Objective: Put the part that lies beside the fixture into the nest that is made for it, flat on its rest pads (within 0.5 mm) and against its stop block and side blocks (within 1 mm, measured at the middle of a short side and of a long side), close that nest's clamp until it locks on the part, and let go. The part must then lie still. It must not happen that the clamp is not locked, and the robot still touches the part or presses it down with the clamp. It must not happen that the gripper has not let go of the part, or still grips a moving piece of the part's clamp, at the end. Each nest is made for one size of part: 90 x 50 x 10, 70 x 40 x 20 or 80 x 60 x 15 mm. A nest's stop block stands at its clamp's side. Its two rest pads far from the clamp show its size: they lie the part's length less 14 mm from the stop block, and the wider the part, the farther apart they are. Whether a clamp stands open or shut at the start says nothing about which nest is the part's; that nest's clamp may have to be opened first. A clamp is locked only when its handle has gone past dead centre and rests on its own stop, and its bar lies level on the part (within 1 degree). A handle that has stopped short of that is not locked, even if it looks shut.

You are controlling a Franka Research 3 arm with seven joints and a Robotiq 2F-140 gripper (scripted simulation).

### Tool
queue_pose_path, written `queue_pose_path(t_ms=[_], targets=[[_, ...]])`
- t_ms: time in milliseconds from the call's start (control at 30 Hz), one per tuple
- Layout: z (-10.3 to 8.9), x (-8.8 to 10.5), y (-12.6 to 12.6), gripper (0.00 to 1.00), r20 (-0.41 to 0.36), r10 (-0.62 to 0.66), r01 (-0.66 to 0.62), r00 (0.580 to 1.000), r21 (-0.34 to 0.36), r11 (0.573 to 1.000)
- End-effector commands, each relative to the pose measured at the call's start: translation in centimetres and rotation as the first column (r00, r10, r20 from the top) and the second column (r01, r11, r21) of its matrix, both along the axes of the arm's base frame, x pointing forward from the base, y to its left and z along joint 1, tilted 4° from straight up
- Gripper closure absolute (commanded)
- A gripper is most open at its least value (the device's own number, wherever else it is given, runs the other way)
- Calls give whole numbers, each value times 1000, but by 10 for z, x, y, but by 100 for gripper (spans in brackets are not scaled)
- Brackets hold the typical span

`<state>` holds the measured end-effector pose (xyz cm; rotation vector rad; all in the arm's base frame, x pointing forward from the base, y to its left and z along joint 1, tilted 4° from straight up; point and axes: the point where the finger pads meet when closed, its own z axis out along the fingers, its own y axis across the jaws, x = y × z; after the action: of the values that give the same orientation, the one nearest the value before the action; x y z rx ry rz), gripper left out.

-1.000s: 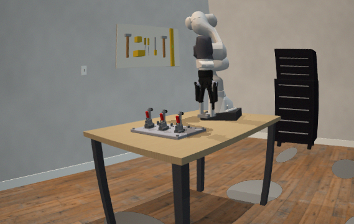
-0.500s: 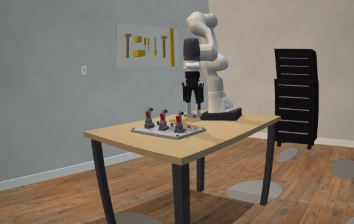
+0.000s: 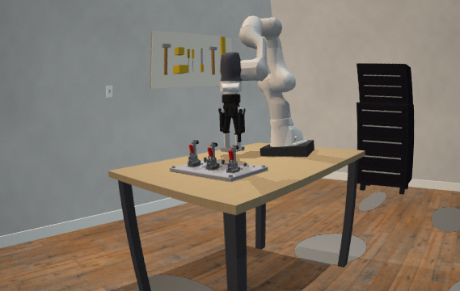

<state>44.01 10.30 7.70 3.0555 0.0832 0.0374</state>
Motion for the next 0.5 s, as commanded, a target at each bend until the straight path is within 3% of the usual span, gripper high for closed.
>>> queue_pose_path(t_ms=[0,467], targets=[[2,5,-15,100,-1,94,-94,996,18,995],[3,8,-34,100,-1,94,-94,996,18,995]])
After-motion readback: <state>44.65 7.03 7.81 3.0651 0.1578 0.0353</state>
